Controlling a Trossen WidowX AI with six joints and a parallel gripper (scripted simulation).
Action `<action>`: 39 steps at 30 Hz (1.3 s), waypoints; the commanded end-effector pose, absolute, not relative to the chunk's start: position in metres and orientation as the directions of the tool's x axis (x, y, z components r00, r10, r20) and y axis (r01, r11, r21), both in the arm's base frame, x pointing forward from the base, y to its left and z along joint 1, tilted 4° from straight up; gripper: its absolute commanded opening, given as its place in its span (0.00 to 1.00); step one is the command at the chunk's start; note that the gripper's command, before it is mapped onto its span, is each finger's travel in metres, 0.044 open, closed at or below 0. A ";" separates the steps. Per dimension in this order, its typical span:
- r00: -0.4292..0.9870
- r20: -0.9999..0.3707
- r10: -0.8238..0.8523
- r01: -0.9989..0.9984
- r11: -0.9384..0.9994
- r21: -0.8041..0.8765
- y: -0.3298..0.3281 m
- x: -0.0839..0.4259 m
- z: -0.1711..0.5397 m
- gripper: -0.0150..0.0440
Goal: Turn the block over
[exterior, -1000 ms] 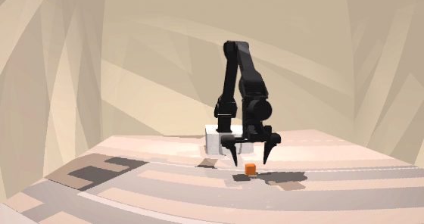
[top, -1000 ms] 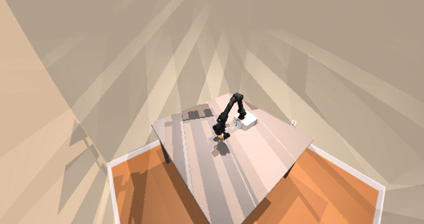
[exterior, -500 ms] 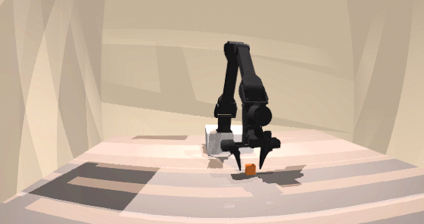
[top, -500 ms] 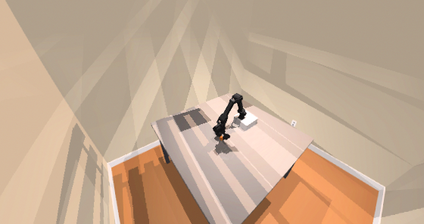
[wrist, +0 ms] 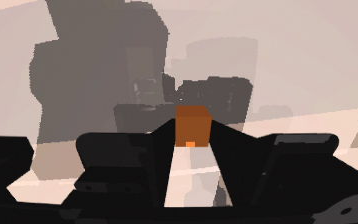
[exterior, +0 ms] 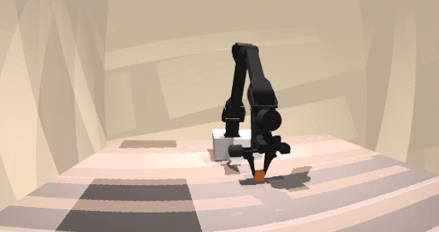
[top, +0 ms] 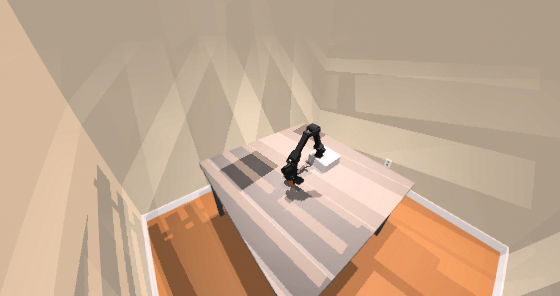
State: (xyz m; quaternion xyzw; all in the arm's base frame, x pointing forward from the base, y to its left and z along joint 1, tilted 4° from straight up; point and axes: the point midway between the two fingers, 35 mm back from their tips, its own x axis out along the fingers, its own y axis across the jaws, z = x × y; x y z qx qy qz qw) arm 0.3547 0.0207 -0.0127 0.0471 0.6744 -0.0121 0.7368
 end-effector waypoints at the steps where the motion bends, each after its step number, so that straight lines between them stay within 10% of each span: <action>1: 0.090 -0.995 0.048 0.085 0.995 0.056 0.021 0.355 -0.013 0.30; 39: 0.438 -0.899 0.008 0.087 0.995 0.051 0.021 0.354 0.004 0.25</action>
